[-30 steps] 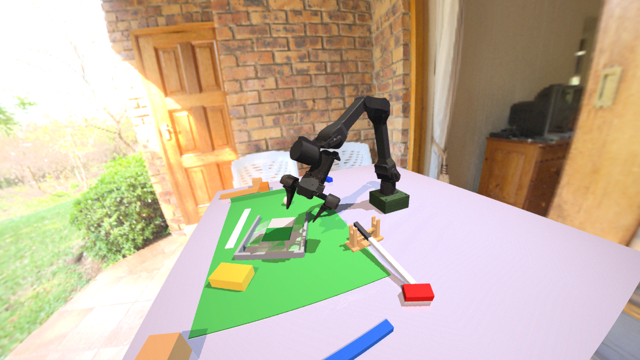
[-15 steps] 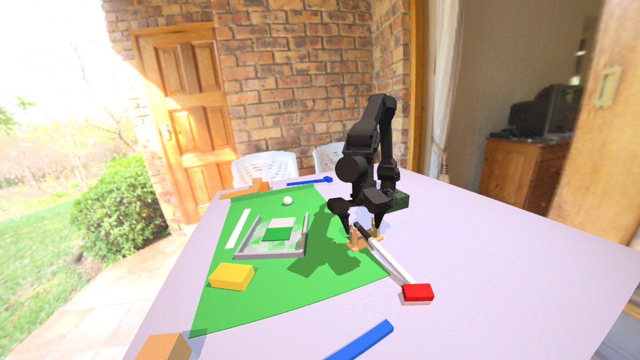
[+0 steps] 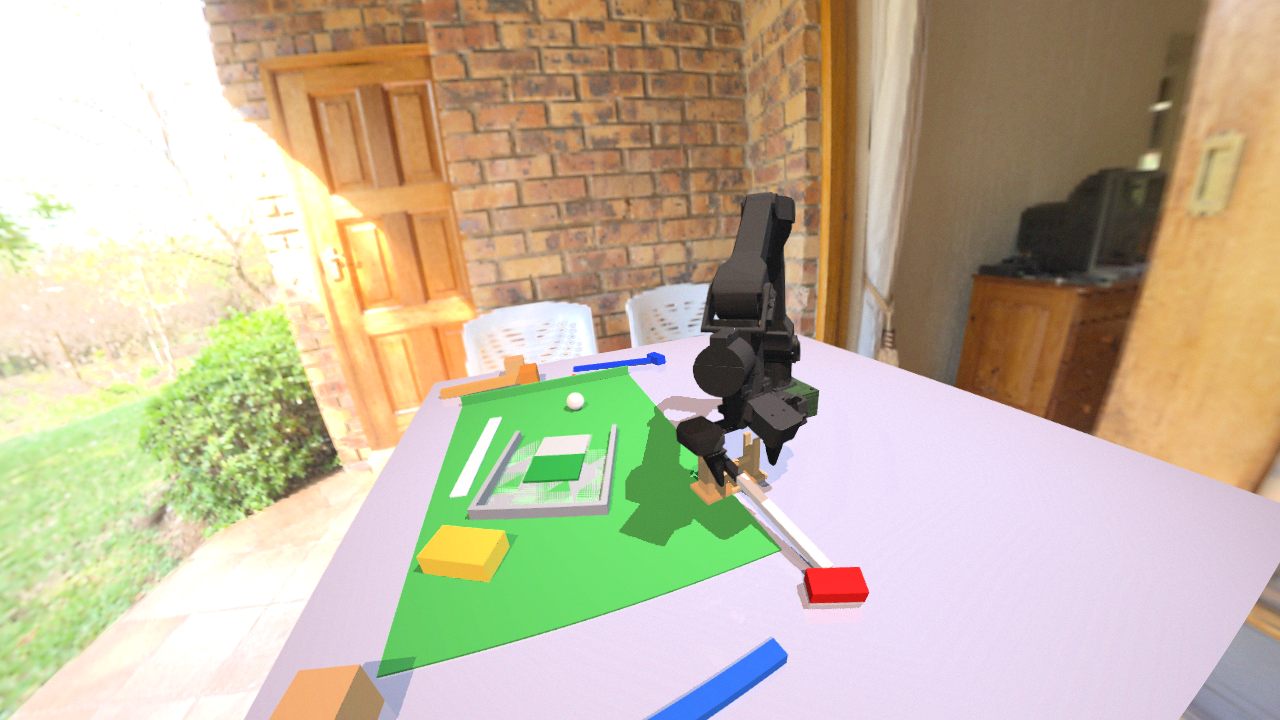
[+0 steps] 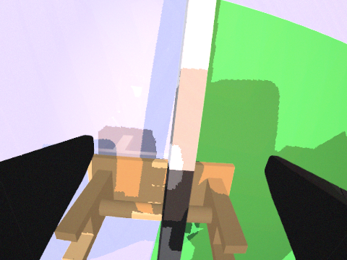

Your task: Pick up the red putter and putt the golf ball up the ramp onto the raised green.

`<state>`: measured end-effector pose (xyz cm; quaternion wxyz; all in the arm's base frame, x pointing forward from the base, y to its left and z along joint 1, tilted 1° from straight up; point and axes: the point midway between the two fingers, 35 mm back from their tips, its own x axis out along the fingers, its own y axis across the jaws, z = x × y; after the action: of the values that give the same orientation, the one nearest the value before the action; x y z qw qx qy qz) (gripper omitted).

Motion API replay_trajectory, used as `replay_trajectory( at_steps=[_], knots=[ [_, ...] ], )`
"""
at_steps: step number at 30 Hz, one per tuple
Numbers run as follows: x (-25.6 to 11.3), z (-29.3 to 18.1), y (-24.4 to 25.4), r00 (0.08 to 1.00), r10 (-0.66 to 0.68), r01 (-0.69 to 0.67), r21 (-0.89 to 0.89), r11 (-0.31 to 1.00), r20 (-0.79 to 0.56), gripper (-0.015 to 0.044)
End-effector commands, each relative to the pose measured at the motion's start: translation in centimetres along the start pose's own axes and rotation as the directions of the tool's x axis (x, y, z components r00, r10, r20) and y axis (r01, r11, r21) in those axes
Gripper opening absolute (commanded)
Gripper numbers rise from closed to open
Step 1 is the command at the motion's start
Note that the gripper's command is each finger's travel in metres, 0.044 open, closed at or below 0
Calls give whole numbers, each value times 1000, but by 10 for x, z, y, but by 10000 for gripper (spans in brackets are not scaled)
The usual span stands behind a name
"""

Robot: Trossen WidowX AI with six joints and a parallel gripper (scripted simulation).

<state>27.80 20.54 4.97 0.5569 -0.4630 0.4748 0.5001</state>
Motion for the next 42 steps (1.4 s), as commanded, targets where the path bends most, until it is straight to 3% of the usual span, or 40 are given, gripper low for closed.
replay_trajectory(
  at_steps=[1, 5, 25, 40, 42],
  knots=[
    [7, 1, -1, 1000, -1, 1, -4, 1000, 8, 440],
    [25, -1, -1, 1000, -1, 1, -4, 1000, 8, 440],
    [48, -4, -1, 1000, -1, 1, -4, 1000, 8, 440],
    [44, -4, -1, 1000, -3, 3, -1, 1000, 3, 46],
    [44, -4, -1, 1000, -3, 3, -1, 1000, 3, 33]
  ],
)
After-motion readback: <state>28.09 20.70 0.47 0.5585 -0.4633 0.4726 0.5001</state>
